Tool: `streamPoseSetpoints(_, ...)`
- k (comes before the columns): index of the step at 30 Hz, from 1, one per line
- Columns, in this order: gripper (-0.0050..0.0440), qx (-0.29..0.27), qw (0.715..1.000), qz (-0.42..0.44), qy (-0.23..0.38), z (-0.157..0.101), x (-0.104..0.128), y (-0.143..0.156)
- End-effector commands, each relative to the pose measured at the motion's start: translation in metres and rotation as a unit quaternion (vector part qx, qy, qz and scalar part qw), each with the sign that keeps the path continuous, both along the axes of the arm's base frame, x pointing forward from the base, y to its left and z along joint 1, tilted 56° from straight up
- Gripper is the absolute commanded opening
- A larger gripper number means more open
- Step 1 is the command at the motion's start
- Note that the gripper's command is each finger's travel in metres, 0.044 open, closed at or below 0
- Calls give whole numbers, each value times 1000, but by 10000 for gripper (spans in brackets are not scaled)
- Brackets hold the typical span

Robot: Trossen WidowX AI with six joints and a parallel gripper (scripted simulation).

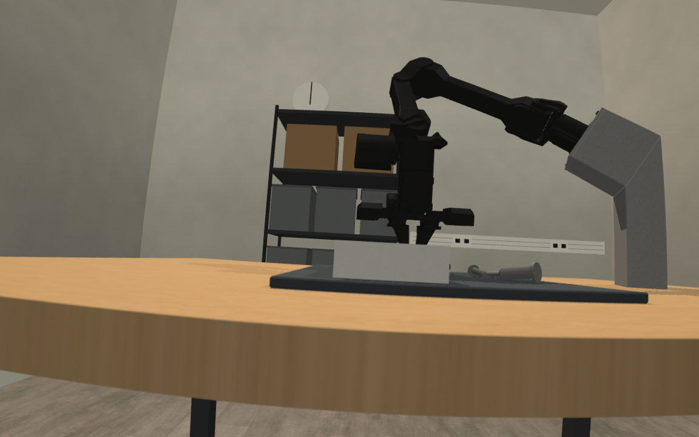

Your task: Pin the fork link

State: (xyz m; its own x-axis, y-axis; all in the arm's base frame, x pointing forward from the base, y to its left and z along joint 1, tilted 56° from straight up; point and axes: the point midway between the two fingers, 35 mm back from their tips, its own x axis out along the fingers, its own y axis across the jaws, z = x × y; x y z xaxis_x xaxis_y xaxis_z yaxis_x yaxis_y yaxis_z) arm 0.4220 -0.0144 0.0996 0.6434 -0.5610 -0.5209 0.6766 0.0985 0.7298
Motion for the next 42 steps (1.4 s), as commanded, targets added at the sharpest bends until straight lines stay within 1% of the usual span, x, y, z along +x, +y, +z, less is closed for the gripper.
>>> streamPoseSetpoints(1, -50, 2, 1000, 1, -7, 6, -1, -2)
streamPoseSetpoints(14, -50, 2, 1000, 0, -9, 10, -3, -8)
streamPoseSetpoints(42, -50, 2, 1000, 0, -8, 9, -3, -8)
